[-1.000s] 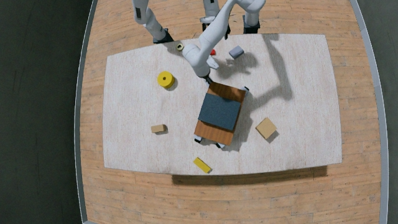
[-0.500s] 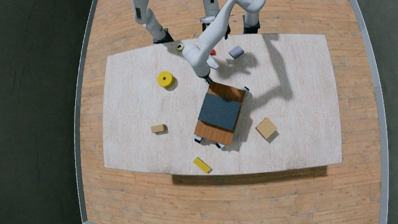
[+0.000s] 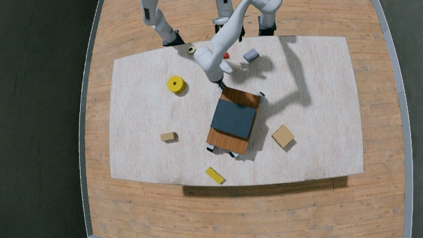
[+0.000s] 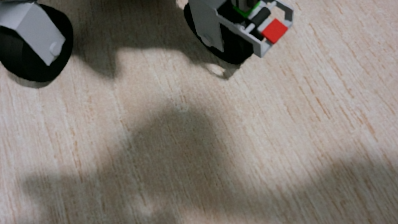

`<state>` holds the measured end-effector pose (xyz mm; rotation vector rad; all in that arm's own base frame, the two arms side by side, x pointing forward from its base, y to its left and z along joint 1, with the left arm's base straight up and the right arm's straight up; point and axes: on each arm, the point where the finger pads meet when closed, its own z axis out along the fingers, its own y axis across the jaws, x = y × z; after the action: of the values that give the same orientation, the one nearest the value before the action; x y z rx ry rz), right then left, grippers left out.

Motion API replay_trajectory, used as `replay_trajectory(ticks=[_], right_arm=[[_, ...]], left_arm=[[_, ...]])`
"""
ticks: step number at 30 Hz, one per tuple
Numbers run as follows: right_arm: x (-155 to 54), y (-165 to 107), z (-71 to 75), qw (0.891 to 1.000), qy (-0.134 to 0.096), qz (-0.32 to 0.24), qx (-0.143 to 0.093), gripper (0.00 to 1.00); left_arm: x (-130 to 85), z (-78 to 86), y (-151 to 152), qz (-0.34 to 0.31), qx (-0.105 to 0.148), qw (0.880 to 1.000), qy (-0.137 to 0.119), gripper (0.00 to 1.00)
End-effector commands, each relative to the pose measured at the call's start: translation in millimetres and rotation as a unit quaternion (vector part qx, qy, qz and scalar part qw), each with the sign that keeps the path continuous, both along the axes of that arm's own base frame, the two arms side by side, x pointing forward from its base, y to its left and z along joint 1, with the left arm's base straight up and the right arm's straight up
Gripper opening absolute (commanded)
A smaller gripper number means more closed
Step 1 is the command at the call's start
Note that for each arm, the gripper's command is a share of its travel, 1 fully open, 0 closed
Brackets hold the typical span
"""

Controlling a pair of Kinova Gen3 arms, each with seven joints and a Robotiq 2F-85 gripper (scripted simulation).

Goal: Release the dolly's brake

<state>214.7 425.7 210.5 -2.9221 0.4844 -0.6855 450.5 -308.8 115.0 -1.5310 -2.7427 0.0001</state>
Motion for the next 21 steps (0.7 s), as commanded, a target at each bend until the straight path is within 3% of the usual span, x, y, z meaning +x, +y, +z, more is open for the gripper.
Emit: replay_trajectory(ticks=[1,21], right_arm=[[0.2,0.5,1.2,1.000,0.000,0.000,0.001,1.000],[0.2,0.5,1.2,1.000,0.000,0.000,0.001,1.000]], left_arm=[[0.4,-0.7,-0.4,0.000,-0.001,1.000,-0.001,0.017],[0.4,-3.4,-0.4,0.000,-0.001,1.000,-0.001,0.017]])
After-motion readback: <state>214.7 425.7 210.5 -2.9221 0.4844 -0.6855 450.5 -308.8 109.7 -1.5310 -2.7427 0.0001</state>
